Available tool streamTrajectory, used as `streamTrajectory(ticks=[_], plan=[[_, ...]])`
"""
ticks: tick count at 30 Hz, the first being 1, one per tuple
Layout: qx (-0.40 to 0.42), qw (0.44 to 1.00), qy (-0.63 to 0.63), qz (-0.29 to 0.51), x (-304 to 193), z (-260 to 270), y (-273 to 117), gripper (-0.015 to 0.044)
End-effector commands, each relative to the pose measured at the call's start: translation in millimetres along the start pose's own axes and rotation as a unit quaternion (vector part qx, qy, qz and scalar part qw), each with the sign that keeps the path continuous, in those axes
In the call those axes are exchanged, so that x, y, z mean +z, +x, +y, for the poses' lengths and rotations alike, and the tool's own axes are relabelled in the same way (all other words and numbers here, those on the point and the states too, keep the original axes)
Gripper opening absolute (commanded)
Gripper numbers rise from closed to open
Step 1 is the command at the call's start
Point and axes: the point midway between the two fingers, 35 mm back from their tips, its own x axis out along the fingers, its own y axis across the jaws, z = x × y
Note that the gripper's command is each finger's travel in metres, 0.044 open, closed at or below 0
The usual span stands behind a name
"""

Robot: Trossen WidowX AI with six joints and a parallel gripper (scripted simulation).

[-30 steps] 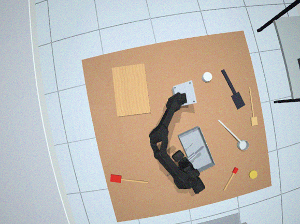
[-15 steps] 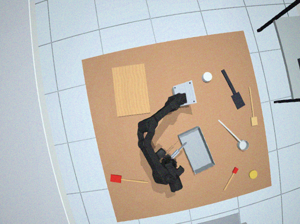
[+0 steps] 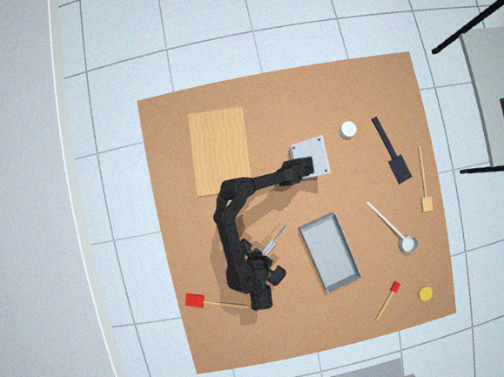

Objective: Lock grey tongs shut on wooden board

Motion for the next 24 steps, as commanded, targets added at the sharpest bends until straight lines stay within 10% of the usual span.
streamTrajectory(ticks=[1,24], plan=[[-0.004,1.000,-0.015,-0.006,1.1,-22.1,-2.0,-0.0150],[-0.016,0.997,-0.068,0.027,-9.2,-104.4,9.9,-0.0150]])
